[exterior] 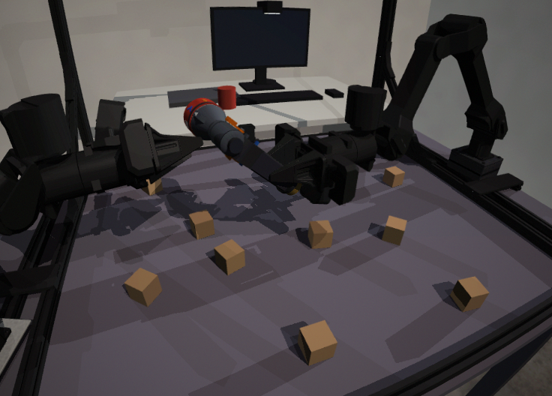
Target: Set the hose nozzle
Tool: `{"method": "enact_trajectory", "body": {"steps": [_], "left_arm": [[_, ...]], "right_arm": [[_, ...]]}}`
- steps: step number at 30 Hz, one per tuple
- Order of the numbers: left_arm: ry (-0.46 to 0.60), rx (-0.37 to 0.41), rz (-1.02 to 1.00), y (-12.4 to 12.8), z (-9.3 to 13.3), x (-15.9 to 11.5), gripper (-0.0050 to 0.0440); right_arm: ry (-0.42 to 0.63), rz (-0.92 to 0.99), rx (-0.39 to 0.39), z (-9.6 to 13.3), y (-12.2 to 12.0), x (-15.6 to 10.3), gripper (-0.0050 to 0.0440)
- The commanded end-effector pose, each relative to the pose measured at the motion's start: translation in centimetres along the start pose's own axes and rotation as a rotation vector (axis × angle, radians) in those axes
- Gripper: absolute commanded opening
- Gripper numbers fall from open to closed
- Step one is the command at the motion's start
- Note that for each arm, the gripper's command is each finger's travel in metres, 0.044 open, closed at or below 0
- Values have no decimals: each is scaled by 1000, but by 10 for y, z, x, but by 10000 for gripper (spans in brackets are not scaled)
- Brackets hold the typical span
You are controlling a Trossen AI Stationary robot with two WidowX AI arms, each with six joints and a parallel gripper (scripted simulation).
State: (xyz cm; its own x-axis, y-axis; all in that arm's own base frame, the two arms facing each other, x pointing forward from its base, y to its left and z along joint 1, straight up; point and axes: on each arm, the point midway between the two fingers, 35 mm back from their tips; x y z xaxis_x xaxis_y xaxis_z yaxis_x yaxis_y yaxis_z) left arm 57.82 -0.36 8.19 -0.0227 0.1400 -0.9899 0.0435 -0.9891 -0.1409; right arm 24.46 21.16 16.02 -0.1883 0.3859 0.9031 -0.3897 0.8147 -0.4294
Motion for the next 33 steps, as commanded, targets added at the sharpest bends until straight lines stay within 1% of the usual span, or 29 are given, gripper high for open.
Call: {"method": "enact_trajectory", "body": {"steps": [1, 17, 19, 33], "left_arm": [[16, -2, 2, -1, -1, -5, 0], [16, -2, 2, -1, -1, -5, 0], [16, -2, 2, -1, -1, -5, 0], [16, -2, 2, -1, -1, -5, 0]], "right_arm": [[3, 76, 0, 7, 1, 0, 400], [3, 374, 0, 27, 5, 3, 400], [3, 374, 0, 27, 5, 3, 400], [3, 652, 1, 46, 8, 4, 400]]}}
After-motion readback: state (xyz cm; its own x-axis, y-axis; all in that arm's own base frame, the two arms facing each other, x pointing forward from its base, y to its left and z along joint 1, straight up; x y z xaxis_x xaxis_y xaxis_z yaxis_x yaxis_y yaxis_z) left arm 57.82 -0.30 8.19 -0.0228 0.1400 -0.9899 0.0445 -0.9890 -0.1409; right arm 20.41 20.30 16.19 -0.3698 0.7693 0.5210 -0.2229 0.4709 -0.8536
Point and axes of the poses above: on each arm, the point midway between the two fingers, 35 mm back from their tips, its own z axis back along the fingers, its own y axis across the jaws, x = y × z, and after that the axes turned 8 degrees about -z, right-handed
